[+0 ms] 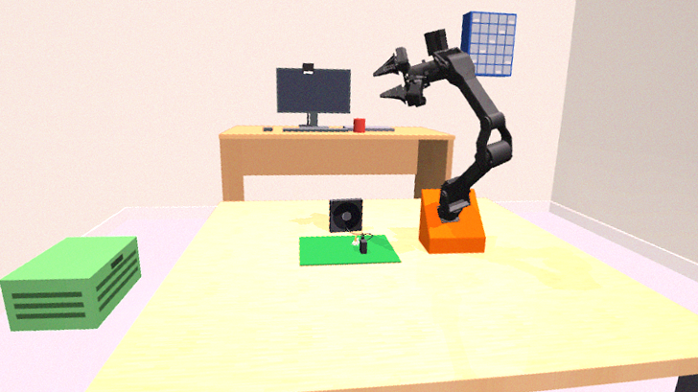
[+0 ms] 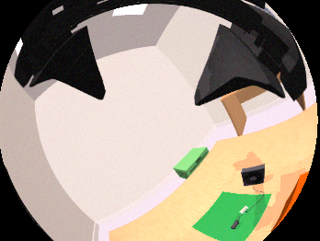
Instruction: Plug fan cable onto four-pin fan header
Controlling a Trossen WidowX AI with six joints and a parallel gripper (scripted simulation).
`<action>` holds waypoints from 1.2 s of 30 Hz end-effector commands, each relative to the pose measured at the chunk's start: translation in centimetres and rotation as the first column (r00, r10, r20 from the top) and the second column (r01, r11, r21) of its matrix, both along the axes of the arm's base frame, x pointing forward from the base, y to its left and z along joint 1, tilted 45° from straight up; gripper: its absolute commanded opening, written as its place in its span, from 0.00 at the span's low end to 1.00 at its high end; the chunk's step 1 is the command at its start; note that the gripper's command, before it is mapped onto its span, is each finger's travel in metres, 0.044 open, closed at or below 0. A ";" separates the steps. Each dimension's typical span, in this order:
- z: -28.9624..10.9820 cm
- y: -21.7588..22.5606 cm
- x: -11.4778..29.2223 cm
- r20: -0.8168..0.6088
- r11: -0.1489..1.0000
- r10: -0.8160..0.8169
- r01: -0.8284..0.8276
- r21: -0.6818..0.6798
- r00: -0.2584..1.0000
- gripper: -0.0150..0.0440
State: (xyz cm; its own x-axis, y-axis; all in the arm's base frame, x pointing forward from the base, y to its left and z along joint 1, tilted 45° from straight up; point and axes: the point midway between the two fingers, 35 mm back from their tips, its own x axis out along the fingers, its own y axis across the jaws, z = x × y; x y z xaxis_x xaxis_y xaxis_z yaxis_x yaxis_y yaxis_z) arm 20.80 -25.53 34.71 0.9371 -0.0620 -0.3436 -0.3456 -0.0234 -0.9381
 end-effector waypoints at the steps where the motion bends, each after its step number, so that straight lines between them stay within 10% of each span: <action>1: -5.9 2.1 3.9 -0.132 0.968 0.109 -0.074 0.241 0.985 1.00; 18: -24.1 20.3 7.6 -0.603 0.671 0.668 -0.003 0.741 0.437 1.00; 36: -29.0 24.9 8.4 -0.610 0.671 0.672 0.003 0.741 0.421 1.00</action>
